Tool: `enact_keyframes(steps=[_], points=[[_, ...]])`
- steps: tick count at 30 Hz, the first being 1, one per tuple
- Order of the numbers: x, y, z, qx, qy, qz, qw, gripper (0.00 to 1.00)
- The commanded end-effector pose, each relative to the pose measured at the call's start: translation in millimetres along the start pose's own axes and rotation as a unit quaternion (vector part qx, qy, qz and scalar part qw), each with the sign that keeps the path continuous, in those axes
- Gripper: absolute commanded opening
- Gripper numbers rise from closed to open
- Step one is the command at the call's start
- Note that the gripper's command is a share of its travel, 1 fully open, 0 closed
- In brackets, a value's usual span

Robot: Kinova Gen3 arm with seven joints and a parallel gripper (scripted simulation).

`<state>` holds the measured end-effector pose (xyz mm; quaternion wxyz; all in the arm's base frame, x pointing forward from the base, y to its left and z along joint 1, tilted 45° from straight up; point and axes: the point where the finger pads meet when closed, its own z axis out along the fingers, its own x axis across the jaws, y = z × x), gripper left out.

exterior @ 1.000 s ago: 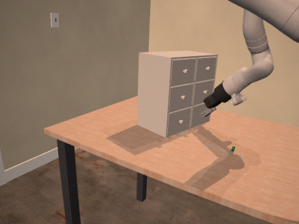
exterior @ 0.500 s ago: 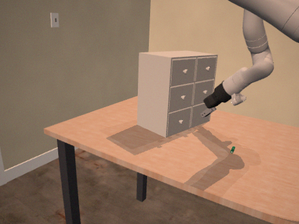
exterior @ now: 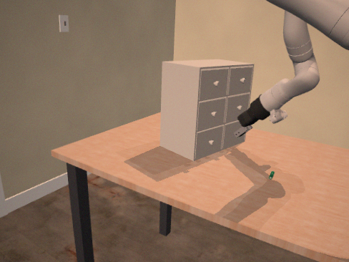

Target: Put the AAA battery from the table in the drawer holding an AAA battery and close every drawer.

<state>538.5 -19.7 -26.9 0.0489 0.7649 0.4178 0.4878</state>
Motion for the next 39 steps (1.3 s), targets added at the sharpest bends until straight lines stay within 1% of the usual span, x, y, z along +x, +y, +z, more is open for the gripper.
enact_keyframes(steps=[1, 39], points=[[-0.3, 1.1, -0.3, -0.001, 0.000, 0.000, 1.000, 0.37], [-0.3, -3.9, -5.4, -0.001, 0.000, 0.000, 1.000, 0.37]])
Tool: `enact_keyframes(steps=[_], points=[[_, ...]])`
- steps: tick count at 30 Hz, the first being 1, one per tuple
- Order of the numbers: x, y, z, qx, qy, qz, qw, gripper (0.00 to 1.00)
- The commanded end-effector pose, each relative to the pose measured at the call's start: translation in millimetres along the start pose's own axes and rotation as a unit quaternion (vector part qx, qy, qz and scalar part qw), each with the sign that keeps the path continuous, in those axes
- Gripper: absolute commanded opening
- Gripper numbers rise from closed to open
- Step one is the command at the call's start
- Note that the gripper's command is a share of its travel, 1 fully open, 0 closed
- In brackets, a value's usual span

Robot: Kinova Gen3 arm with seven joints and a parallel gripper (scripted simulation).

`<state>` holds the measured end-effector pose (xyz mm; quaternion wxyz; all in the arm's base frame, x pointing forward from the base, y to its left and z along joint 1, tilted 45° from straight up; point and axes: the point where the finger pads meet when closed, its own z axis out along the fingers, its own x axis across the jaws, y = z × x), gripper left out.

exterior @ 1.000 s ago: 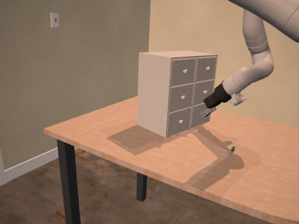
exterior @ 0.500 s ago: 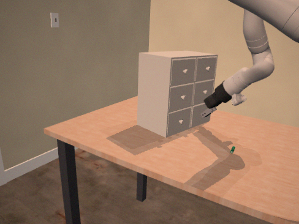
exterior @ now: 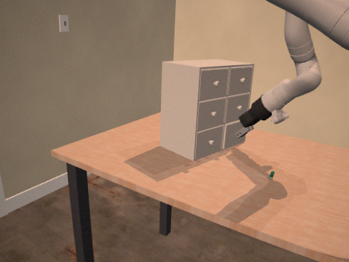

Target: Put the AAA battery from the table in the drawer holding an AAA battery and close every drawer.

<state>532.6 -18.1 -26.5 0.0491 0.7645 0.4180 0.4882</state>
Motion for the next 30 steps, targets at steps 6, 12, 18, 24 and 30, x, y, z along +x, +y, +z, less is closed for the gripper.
enact_keyframes(steps=[6, 12, 18, 24, 30], points=[[-1, -1, -2.4, -0.001, -0.001, 0.000, 1.000, 0.37], [-1, -3, -4.6, -0.001, -0.001, 0.000, 1.000, 0.37], [-1, -6, -7.1, -0.001, -0.001, 0.000, 1.000, 0.37], [-1, -7, -8.9, -0.001, -0.001, 0.000, 1.000, 0.37], [-1, -10, -11.8, -0.001, -0.001, 0.000, 1.000, 0.37]])
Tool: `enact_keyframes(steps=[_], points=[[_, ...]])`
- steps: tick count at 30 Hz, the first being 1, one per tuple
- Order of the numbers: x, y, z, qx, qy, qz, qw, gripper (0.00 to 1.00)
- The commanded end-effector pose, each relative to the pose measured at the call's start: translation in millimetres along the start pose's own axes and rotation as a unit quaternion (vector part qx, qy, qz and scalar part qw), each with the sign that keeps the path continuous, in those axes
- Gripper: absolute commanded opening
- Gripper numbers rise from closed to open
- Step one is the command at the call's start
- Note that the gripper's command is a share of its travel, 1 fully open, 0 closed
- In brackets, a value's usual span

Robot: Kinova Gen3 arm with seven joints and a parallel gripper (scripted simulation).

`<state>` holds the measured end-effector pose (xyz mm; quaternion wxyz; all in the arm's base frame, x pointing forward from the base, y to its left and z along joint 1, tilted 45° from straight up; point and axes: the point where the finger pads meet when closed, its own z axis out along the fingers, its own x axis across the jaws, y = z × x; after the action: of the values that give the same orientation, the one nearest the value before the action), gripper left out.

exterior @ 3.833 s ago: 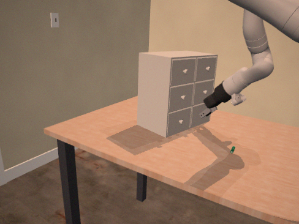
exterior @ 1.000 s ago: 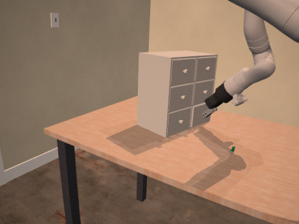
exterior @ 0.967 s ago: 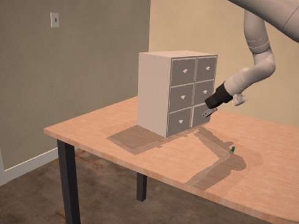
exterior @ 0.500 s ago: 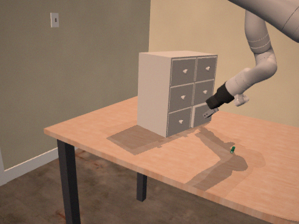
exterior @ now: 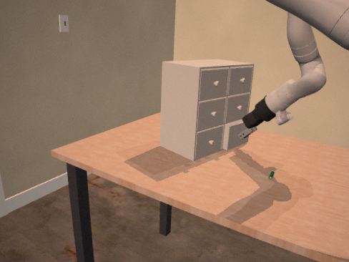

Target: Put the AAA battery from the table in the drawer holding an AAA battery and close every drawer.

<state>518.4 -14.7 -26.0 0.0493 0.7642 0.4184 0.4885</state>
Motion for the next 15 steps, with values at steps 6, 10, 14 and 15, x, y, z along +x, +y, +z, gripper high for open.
enact_keyframes(steps=[6, 10, 14, 15], points=[[-0.9, -2.6, -4.0, -0.001, -0.001, 0.001, 1.000, 0.37], [-0.9, -4.2, -5.6, -0.001, -0.001, 0.001, 1.000, 0.37], [-0.9, -6.3, -7.7, -0.001, -0.001, 0.001, 1.000, 0.37], [-0.9, -6.8, -8.2, -0.001, -0.001, 0.001, 1.000, 0.37]])
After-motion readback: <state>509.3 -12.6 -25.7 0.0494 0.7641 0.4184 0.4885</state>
